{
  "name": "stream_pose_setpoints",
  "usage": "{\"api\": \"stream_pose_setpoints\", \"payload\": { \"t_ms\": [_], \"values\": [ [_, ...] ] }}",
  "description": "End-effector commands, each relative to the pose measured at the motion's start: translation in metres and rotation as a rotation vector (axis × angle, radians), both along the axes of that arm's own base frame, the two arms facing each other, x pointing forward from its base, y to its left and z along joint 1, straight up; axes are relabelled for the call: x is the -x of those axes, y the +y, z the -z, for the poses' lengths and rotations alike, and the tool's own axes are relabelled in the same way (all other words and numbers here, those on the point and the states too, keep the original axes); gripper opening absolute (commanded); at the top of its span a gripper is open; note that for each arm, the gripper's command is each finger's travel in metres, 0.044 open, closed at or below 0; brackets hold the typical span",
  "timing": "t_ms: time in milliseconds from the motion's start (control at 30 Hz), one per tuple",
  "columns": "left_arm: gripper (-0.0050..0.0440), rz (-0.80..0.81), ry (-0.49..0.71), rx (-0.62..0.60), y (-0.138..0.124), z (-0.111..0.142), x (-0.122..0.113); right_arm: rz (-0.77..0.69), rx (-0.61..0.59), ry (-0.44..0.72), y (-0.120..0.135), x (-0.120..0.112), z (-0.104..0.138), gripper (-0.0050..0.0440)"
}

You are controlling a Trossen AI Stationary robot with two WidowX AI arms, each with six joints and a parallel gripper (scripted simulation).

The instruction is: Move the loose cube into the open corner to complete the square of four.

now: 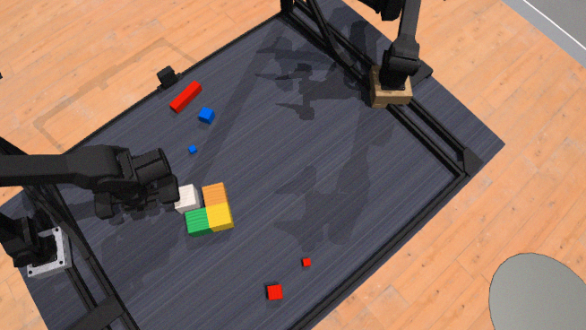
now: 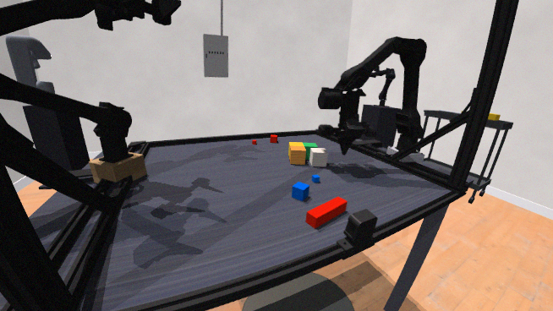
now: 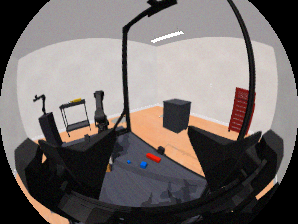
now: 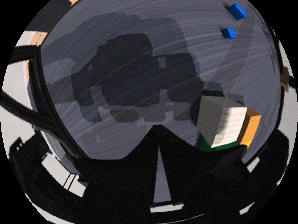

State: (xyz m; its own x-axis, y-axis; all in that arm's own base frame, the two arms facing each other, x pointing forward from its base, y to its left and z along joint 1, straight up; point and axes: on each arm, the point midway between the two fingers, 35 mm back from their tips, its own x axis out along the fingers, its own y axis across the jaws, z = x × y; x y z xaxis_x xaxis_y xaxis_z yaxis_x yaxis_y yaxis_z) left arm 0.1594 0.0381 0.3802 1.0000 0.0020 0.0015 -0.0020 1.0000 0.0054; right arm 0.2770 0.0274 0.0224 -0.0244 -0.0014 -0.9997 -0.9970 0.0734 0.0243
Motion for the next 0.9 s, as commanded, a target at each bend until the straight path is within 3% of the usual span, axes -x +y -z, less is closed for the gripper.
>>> {"api": "stream_pose_setpoints", "payload": {
  "t_ms": [0,400,633,867],
  "values": [
    [0.04,0.002,0.0,0.006,0.0,0.0,0.0,0.0,-0.003,-0.028,0.0,-0.006,-0.032,0.0],
    [0.04,0.002,0.0,0.006,0.0,0.0,0.0,0.001,-0.003,-0.028,0.0,-0.003,-0.033,0.0],
    [0.04,0.002,0.0,0.006,0.0,0.0,0.0,0.0,-0.001,-0.025,0.0,-0.003,0.015,0.0],
    [0.04,0.002,0.0,0.006,0.0,0.0,0.0,0.0,-0.001,-0.024,0.0,-0.003,0.016,0.0]
  ]
}}
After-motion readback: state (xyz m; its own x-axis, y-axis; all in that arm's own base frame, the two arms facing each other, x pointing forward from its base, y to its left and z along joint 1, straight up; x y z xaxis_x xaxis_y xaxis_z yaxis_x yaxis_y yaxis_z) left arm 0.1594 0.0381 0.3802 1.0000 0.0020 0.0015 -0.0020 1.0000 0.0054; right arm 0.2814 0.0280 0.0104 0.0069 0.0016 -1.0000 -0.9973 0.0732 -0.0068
